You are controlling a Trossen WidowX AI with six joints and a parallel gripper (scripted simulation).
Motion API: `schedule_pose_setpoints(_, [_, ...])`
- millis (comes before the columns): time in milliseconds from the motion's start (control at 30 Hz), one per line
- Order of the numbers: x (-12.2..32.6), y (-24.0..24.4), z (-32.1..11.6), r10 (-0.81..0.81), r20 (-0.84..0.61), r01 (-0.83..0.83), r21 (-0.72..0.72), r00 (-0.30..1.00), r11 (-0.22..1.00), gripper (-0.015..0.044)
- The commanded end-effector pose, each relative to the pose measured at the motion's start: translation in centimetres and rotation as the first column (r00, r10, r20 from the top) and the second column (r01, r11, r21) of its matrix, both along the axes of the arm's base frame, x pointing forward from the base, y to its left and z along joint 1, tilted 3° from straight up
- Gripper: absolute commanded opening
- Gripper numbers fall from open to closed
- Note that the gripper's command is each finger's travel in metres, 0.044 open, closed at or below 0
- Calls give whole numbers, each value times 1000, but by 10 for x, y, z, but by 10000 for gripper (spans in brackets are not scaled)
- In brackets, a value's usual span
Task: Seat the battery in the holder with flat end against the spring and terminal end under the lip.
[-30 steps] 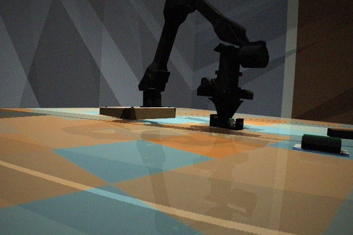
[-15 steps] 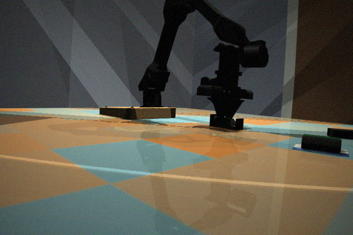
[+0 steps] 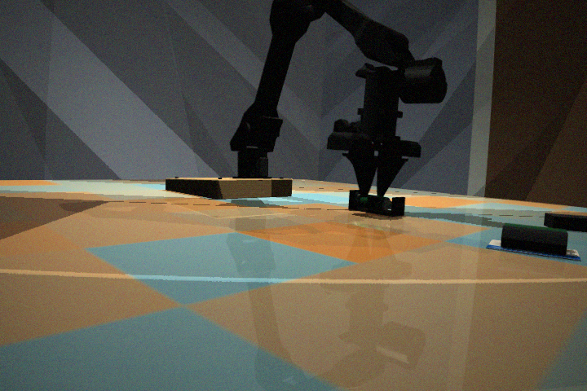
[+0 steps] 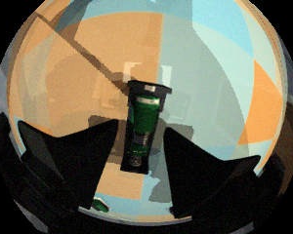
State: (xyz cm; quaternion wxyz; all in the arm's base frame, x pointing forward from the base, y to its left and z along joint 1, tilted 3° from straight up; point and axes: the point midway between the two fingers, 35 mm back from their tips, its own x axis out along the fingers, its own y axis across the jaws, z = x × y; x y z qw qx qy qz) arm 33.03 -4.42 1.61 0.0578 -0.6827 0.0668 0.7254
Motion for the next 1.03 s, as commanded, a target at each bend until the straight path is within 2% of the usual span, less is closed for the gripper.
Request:
schedule_pose_setpoints(0, [3, 0, 20, -1, 5, 1, 0, 1000, 1000, 281])
schedule_pose_setpoints(200, [3, 0, 70, 0, 4, 0, -1, 1000, 1000, 438])
schedule_pose_setpoints(1000, [3, 0, 71, 0, 4, 0, -1, 1000, 1000, 440])
